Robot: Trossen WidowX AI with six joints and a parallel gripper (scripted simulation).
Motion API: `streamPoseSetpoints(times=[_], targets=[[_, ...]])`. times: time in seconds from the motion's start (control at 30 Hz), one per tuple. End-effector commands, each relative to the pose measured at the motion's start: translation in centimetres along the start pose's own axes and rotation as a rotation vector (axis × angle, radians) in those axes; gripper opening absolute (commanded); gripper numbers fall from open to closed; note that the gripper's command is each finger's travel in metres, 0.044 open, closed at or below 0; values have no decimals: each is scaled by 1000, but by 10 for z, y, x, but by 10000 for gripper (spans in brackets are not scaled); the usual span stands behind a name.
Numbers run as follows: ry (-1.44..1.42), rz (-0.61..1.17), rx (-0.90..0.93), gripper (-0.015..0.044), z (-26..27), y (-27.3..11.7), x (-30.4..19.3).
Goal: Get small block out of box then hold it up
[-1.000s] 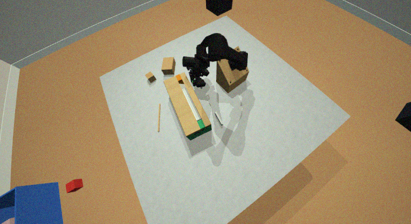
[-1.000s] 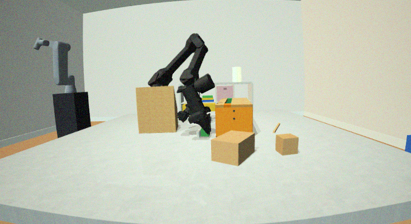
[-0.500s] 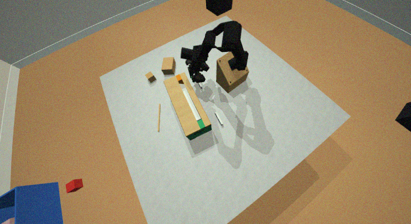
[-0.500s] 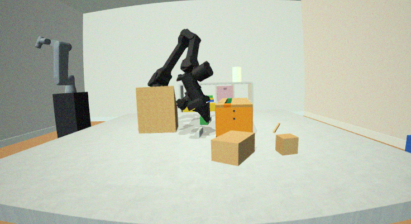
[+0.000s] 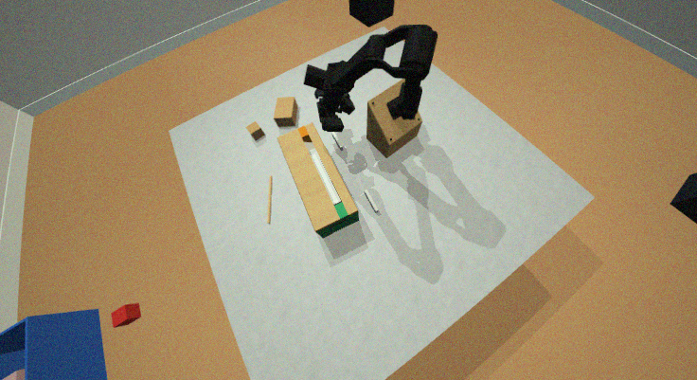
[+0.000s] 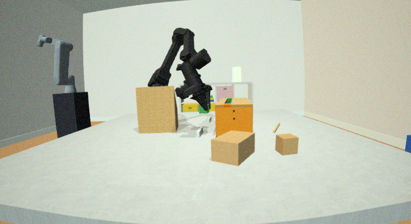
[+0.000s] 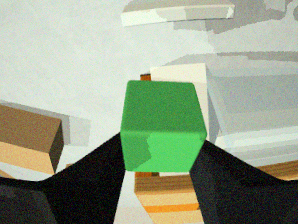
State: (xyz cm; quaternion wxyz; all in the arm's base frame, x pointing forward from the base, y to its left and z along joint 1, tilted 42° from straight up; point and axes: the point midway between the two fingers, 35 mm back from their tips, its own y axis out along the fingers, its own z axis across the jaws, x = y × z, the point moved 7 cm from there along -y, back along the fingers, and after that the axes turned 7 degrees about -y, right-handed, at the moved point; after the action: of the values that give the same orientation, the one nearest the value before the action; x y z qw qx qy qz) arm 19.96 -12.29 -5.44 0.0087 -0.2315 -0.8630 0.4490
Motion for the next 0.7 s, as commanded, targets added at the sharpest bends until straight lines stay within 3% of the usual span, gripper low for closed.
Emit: streamPoseSetpoints(times=[0.0, 0.3, 0.67], targets=[[61, 22, 42, 0, 2, -19, -9], [221, 48, 118, 0, 4, -61, -16], [224, 48, 120, 0, 4, -61, -16]])
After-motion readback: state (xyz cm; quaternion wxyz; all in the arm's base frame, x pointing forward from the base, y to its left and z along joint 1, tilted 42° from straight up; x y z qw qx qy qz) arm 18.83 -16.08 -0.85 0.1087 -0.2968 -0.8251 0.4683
